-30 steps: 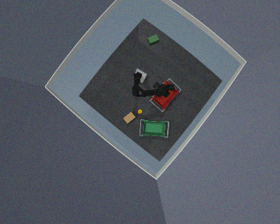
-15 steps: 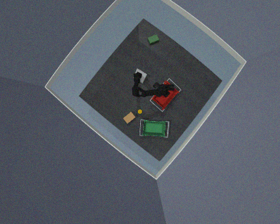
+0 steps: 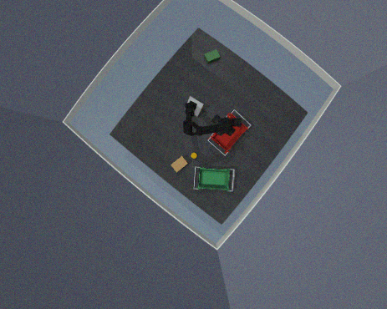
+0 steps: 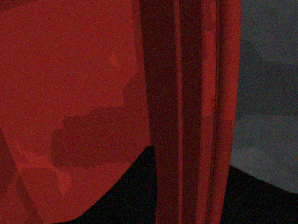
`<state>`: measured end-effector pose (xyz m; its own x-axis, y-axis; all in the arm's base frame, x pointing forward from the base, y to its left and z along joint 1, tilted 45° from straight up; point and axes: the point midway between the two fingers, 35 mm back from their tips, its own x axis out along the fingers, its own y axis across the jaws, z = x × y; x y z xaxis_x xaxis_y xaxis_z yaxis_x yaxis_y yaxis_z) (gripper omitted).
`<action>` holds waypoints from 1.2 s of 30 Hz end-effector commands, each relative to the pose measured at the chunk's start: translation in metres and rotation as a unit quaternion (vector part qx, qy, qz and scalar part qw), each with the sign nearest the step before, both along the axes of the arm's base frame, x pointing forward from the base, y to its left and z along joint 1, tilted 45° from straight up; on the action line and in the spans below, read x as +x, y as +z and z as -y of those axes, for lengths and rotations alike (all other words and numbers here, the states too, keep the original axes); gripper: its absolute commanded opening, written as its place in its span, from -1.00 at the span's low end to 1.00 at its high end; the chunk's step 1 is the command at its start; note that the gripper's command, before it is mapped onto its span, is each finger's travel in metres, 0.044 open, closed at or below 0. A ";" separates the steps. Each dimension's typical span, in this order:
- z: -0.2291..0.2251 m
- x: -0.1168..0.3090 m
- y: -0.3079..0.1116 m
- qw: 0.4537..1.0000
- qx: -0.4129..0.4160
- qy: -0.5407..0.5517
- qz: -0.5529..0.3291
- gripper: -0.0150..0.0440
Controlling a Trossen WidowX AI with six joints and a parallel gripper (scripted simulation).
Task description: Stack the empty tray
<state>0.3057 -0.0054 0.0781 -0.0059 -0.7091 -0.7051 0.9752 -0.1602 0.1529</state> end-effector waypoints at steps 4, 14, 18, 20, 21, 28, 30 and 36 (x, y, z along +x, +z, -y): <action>0.004 -0.009 -0.007 1.000 0.005 -0.006 -0.025 -0.49; 0.004 -0.009 -0.007 1.000 0.005 -0.006 -0.025 -0.49; 0.004 -0.009 -0.007 1.000 0.005 -0.006 -0.025 -0.49; 0.004 -0.009 -0.007 1.000 0.005 -0.006 -0.025 -0.49; 0.004 -0.009 -0.007 1.000 0.005 -0.006 -0.025 -0.49; 0.004 -0.009 -0.007 1.000 0.005 -0.006 -0.025 -0.49; 0.001 -0.002 -0.002 1.000 0.001 -0.002 -0.006 -0.49; 0.004 -0.009 -0.007 1.000 0.005 -0.006 -0.025 -0.49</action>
